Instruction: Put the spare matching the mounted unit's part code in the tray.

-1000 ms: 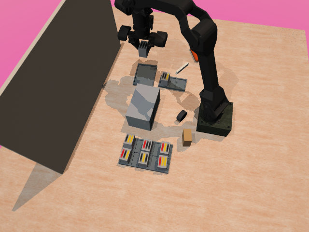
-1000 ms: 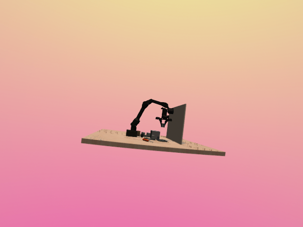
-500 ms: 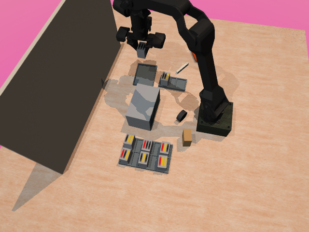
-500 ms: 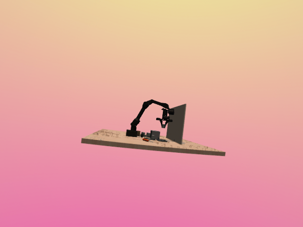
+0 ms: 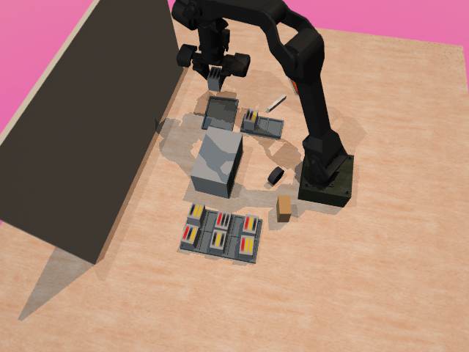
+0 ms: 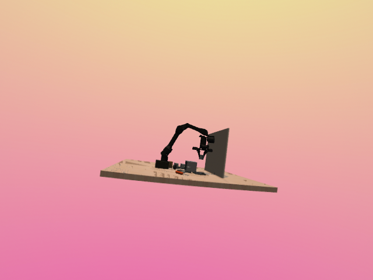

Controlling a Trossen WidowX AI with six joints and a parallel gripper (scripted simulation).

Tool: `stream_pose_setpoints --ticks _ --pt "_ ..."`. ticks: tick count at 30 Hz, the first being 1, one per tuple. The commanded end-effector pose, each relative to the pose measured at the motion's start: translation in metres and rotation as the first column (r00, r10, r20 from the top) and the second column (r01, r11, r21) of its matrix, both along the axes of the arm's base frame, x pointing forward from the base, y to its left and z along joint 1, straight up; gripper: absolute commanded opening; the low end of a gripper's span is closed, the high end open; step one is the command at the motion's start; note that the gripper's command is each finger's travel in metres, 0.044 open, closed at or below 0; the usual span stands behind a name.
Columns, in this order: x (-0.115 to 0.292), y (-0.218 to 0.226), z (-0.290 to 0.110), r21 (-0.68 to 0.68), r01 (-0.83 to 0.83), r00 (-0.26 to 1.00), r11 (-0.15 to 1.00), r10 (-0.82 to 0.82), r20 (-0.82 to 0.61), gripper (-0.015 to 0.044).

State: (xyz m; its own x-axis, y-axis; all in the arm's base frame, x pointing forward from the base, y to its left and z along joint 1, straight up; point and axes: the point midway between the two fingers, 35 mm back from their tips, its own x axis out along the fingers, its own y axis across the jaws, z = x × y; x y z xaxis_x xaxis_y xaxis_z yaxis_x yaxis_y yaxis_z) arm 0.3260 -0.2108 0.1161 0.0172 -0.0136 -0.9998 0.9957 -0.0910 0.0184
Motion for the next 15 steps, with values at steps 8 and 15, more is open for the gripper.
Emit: stream_pose_setpoints --ticks 8,15 --pt "0.002 -0.001 -0.011 0.002 0.007 1.0 1.0 -0.007 0.003 0.0" --pt "0.003 -0.001 -0.018 0.002 0.007 1.0 1.0 -0.007 0.003 0.0"
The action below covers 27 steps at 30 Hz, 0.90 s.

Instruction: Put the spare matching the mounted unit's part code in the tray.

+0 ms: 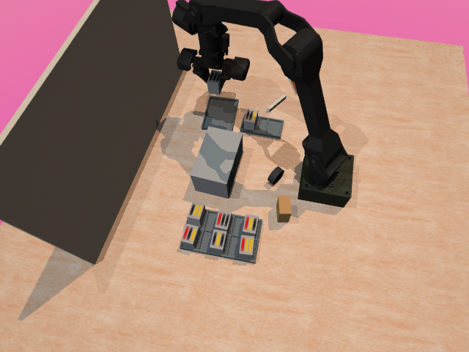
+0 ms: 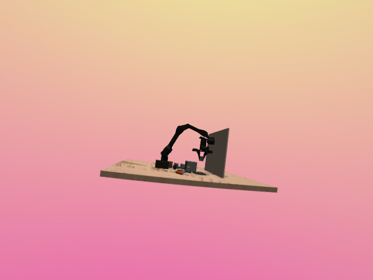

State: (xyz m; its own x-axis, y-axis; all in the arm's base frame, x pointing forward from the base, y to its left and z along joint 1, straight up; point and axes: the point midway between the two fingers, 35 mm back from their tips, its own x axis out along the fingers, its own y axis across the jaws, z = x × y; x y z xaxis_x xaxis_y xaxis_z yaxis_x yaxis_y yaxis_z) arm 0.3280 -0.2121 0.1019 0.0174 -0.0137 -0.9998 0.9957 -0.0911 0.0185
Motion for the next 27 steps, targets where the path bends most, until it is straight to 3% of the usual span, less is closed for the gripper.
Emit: stream_pose_setpoints --ticks 1,27 --pt "0.001 0.0 -0.004 0.002 0.007 1.0 1.0 -0.007 0.003 0.0" --pt "0.003 -0.001 -0.029 0.002 0.007 1.0 1.0 -0.007 0.003 0.0"
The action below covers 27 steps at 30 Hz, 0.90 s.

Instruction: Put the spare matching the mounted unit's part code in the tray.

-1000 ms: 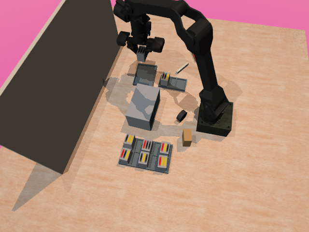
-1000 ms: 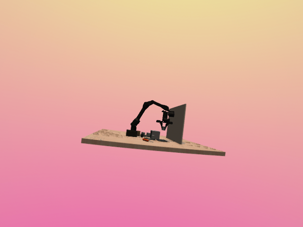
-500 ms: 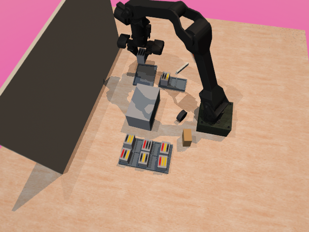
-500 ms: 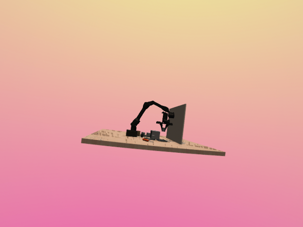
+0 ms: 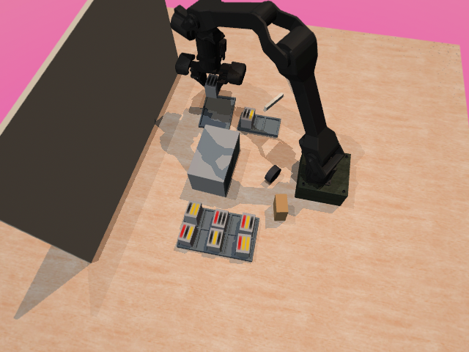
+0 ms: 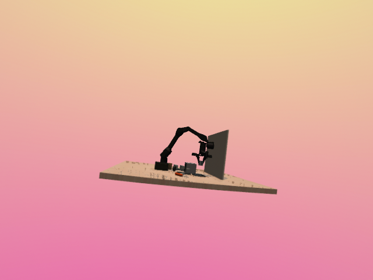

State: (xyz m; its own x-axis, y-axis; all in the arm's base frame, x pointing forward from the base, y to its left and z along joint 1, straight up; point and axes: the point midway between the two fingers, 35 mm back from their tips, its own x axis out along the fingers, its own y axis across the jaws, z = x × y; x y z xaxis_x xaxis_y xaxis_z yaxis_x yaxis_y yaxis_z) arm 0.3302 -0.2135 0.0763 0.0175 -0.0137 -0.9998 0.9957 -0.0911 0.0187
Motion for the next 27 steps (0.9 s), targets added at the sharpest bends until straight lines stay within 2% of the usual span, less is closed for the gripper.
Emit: stream_pose_setpoints --ticks 1,27 --pt "0.001 0.0 -0.004 0.002 0.007 1.0 1.0 -0.007 0.003 0.0" --pt "0.001 0.0 -0.029 0.002 0.007 1.0 1.0 -0.007 0.003 0.0"
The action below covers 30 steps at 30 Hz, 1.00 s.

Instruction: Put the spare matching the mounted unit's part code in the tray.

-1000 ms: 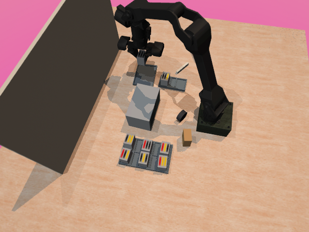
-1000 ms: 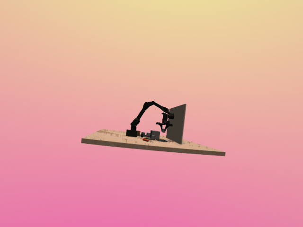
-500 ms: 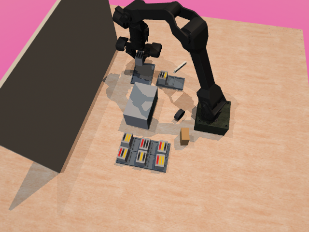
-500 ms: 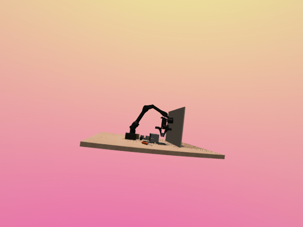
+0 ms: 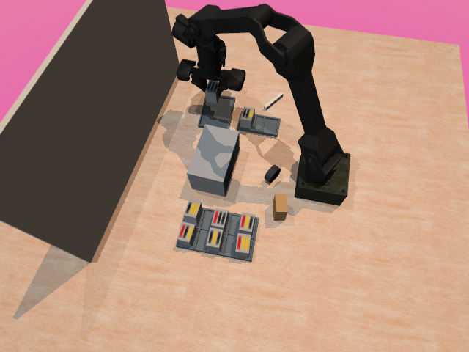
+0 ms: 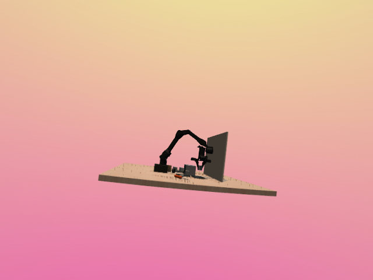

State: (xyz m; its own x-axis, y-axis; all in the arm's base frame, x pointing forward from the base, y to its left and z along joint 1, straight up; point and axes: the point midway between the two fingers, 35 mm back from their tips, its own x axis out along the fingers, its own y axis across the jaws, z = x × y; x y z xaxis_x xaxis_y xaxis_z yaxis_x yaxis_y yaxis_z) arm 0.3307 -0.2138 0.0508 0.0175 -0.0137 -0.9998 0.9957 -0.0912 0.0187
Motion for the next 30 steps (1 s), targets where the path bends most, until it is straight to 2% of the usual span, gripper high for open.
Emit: stream_pose_setpoints --ticks 1,30 --pt "0.0 0.0 -0.004 0.002 0.007 1.0 1.0 -0.007 0.002 0.0" --pt "-0.002 0.001 -0.031 0.002 0.007 1.0 1.0 -0.007 0.002 0.0"
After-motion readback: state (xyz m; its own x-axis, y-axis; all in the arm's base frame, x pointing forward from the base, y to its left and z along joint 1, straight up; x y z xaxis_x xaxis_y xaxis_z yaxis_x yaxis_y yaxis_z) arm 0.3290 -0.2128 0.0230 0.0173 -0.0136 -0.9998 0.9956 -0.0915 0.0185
